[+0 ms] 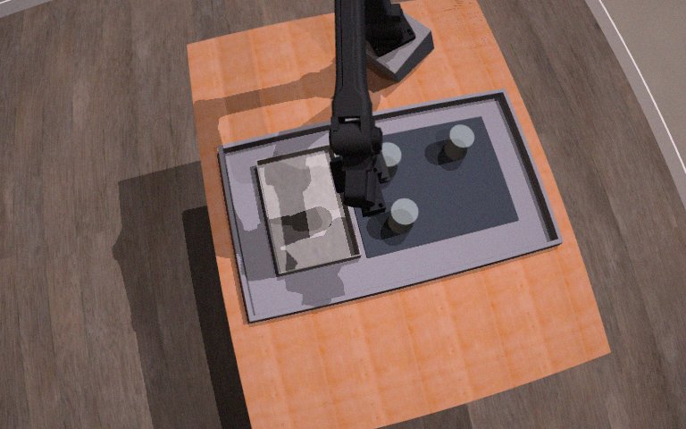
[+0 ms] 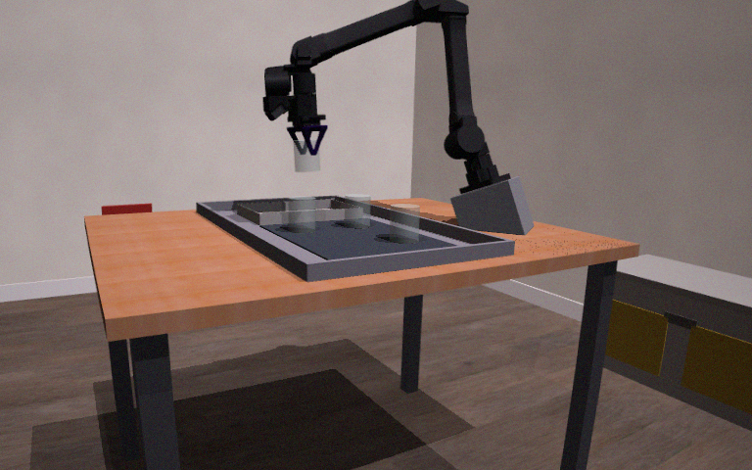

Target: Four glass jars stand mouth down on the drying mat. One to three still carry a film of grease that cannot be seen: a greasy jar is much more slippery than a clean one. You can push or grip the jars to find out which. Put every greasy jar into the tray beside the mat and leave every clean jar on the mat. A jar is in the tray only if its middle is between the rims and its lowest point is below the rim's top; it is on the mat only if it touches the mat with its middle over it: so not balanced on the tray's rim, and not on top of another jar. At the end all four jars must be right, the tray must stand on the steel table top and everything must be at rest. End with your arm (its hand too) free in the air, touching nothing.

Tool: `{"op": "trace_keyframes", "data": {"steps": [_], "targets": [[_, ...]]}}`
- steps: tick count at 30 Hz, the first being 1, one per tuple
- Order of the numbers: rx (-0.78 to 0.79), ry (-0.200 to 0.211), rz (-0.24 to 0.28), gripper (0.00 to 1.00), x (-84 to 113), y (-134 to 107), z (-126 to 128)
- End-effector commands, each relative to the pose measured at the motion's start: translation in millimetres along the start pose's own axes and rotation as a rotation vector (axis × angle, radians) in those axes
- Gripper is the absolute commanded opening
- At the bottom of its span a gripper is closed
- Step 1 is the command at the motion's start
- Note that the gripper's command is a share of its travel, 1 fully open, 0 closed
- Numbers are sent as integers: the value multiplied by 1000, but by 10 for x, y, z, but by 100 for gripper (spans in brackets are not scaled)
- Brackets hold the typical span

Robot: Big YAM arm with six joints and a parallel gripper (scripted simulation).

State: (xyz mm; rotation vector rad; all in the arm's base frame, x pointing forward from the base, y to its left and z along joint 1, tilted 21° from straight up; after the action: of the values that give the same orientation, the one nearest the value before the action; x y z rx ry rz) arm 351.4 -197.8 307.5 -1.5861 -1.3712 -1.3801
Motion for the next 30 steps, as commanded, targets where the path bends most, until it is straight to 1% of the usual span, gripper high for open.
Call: {"op": "trace_keyframes", "data": {"steps": [1, 9, 11, 26, 28, 30], "targets": [[2, -13, -68, 0, 238, 25, -201], [2, -13, -68, 0, 240, -4, -466], [2, -13, -68, 0, 240, -4, -466], [2, -13, -68, 0, 243, -56, -963], [2, -13, -68, 0, 243, -56, -963], [2, -13, -68, 0, 243, -63, -1029]]}}
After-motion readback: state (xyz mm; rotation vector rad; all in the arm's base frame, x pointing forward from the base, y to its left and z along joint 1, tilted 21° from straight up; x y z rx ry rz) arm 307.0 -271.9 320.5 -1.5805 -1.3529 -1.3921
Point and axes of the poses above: the point where the finger pads meet when closed, its own x axis back along the fingers, its own z axis across the jaws, y = z × x, the point moved 9 cm from there along x, back along the fingers, and after that the axes turned 6 degrees about -x, right-handed, at the moved point
